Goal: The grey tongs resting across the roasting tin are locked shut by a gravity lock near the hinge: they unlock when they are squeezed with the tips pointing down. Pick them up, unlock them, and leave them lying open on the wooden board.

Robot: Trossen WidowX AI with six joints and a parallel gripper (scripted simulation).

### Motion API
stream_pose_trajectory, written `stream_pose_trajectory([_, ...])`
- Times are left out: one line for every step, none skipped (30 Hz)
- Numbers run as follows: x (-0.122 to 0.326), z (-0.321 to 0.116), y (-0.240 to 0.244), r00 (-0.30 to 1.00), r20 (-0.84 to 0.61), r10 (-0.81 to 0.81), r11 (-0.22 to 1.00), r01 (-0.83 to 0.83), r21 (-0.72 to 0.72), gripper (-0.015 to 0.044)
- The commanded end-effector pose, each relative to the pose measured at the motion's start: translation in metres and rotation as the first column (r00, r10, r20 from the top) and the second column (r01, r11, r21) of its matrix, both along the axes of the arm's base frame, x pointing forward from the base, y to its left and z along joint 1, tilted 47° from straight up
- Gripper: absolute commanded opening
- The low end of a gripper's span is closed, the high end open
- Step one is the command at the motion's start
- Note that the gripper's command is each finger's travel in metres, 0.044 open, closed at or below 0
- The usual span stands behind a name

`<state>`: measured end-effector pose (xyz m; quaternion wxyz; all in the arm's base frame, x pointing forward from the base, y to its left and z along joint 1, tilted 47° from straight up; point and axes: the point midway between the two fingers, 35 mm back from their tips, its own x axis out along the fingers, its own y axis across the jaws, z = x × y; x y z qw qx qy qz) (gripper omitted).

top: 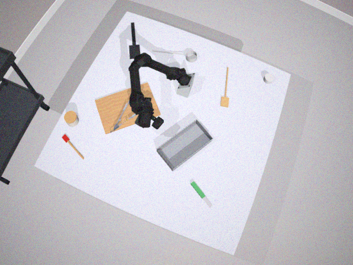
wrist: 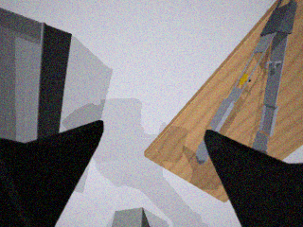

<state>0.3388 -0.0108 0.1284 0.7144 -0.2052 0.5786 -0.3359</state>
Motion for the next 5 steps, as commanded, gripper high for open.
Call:
stream_pose_trajectory([-0.0003,0.0001,0.0002,1.000,0.003,-0.004,1.000,0.004,0.004,0.0440])
stream_pose_trajectory([-0.0003,0.0001,0.0002,1.000,0.003,-0.004,1.000,0.004,0.004,0.0440])
stream_pose_trajectory([-0.0003,0.0001,0.0002,1.000,0.003,-0.004,1.000,0.004,0.004,0.0440])
stream_pose_trajectory([-0.0003,0.0001,0.0002,1.000,0.003,-0.004,1.000,0.004,0.004,0.0440])
stream_pose_trajectory([-0.0003,0.0001,0.0002,1.000,0.003,-0.004,1.000,0.004,0.004,0.0440])
